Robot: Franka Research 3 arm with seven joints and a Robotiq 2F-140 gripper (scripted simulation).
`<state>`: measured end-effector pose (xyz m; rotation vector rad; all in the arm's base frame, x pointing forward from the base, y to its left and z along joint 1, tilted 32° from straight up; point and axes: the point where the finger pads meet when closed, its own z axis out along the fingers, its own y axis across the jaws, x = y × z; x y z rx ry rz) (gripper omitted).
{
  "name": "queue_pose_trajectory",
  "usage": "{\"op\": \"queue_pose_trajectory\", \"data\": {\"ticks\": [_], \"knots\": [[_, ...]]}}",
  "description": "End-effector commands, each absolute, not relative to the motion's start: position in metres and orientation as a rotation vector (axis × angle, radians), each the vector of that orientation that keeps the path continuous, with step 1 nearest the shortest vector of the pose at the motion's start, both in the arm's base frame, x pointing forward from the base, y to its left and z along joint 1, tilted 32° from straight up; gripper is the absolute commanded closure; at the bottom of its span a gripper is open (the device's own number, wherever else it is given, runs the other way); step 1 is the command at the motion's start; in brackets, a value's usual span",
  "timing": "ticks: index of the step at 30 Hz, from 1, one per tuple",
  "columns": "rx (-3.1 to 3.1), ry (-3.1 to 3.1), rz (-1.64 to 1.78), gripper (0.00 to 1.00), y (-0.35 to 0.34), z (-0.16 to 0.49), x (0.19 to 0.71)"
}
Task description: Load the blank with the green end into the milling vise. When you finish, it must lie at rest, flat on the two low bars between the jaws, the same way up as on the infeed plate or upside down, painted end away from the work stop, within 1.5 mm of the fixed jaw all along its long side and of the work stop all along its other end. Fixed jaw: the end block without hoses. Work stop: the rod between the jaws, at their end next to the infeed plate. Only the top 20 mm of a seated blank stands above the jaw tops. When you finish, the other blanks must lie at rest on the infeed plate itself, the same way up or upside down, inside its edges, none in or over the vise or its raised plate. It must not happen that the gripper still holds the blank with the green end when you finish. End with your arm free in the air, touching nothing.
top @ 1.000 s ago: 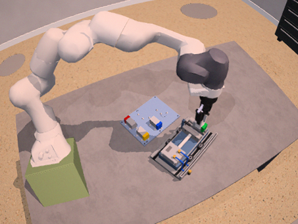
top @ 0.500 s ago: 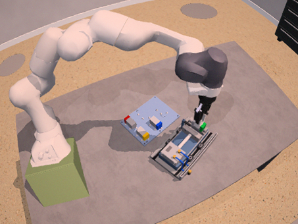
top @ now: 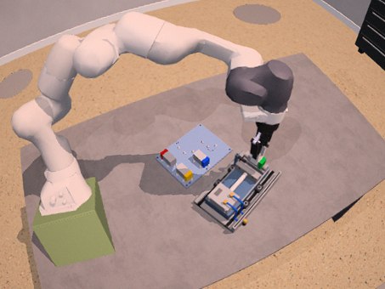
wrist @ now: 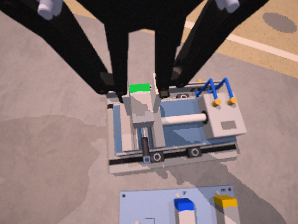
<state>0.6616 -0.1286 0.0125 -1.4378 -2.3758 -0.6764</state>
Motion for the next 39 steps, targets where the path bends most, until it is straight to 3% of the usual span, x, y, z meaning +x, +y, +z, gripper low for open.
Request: {"op": "queue_pose_trajectory", "data": {"ticks": [1,39], "knots": [[-1.443,-2.375,-0.678,1.00,-0.1283,0.0142,0.6622],[-1.450,-2.374,-0.681,1.00,-0.1259,0.0176,0.6623]]}}
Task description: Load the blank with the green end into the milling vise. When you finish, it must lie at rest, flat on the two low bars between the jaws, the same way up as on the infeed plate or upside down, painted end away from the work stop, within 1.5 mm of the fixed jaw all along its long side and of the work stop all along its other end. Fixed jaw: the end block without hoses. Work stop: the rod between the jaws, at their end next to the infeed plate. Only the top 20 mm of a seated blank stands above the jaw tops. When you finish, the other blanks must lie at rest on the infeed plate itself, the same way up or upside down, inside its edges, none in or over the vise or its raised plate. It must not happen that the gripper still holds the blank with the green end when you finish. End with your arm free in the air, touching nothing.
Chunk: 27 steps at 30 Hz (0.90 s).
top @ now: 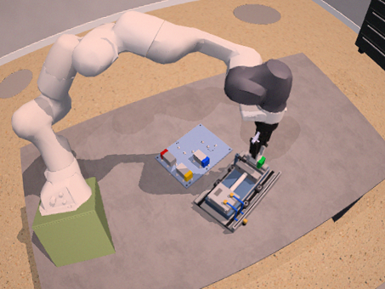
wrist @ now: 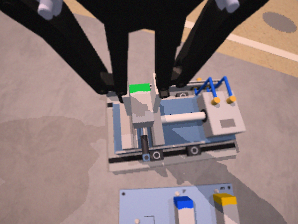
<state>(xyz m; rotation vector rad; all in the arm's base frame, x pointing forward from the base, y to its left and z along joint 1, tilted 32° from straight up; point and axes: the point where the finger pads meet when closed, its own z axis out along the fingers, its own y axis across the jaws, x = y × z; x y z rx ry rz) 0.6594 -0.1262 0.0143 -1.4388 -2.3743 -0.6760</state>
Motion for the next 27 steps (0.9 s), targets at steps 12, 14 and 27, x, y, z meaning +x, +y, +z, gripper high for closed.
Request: {"op": "queue_pose_trajectory", "data": {"ticks": [12,14,27], "knots": [[-1.442,-2.375,-0.677,1.00,-0.123,0.010,0.660],[-1.446,-2.374,-0.679,1.00,-0.116,0.000,0.660],[-1.450,-2.374,-0.681,1.00,-0.109,-0.010,0.660]]}}
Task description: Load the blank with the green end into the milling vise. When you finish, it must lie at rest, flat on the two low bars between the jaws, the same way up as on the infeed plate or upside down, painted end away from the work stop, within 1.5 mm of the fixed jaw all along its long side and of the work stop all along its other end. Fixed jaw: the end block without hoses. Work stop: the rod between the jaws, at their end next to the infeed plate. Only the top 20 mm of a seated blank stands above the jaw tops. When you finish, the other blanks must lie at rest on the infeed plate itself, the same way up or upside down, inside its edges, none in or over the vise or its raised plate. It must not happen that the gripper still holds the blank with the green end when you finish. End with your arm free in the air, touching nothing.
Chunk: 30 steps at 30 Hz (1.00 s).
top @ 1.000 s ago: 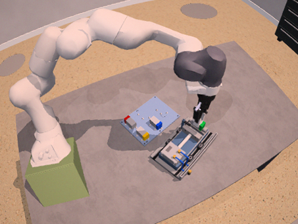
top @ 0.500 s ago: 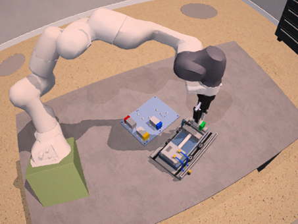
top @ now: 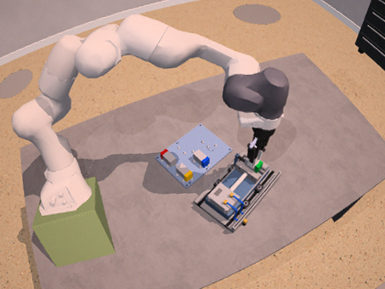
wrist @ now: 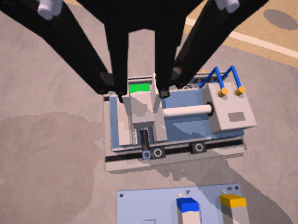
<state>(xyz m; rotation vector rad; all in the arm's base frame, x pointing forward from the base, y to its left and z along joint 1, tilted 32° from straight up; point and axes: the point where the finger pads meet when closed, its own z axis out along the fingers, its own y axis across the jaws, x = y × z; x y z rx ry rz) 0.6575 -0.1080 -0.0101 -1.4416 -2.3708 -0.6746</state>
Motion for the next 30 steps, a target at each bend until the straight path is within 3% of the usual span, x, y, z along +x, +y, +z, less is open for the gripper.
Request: {"op": "queue_pose_trajectory", "data": {"ticks": [1,30], "knots": [[-1.450,-2.374,-0.681,1.00,-0.1093,-0.0096,0.6600],[-1.450,-2.374,-0.681,1.00,-0.1122,-0.0061,0.6618]]}}
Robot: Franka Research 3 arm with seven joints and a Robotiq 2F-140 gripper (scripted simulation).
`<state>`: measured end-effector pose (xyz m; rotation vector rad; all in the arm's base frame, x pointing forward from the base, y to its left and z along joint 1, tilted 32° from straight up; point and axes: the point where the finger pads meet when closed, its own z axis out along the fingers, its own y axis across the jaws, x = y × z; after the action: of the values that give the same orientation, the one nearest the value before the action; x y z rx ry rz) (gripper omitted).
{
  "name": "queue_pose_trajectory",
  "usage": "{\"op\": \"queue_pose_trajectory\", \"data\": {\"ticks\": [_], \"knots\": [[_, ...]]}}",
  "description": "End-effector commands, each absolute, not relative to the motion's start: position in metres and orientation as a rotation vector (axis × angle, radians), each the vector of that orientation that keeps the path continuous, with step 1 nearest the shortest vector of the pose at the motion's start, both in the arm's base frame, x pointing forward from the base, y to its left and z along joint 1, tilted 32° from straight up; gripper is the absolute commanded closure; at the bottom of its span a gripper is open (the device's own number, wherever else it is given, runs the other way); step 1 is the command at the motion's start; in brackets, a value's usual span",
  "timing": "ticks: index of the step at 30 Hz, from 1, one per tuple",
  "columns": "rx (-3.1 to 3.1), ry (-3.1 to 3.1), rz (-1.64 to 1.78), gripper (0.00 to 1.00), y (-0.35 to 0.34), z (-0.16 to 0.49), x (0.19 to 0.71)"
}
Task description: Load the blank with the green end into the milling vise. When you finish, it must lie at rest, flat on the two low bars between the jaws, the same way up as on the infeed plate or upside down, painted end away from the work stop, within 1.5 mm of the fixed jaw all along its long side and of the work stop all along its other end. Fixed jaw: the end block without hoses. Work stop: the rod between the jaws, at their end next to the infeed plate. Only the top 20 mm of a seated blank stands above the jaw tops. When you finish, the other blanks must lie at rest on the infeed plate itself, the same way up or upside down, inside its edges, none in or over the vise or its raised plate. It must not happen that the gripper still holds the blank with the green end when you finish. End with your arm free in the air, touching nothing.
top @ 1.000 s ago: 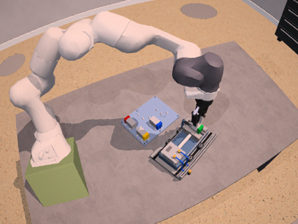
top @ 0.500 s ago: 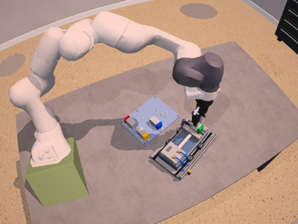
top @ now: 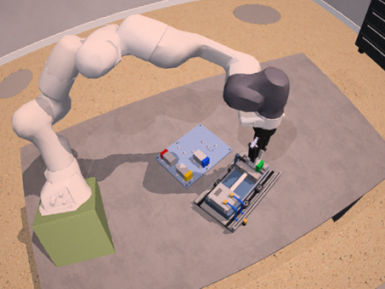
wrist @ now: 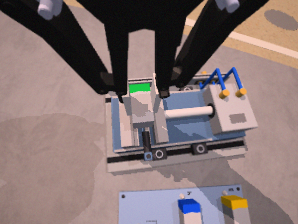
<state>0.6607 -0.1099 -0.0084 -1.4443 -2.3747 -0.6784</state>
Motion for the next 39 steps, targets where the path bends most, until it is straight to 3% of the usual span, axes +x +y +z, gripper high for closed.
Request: {"op": "queue_pose_trajectory", "data": {"ticks": [1,39], "knots": [[-1.450,-2.374,-0.681,1.00,-0.1122,-0.0061,0.6618],[-1.450,-2.374,-0.681,1.00,-0.1150,-0.0024,0.6613]]}}
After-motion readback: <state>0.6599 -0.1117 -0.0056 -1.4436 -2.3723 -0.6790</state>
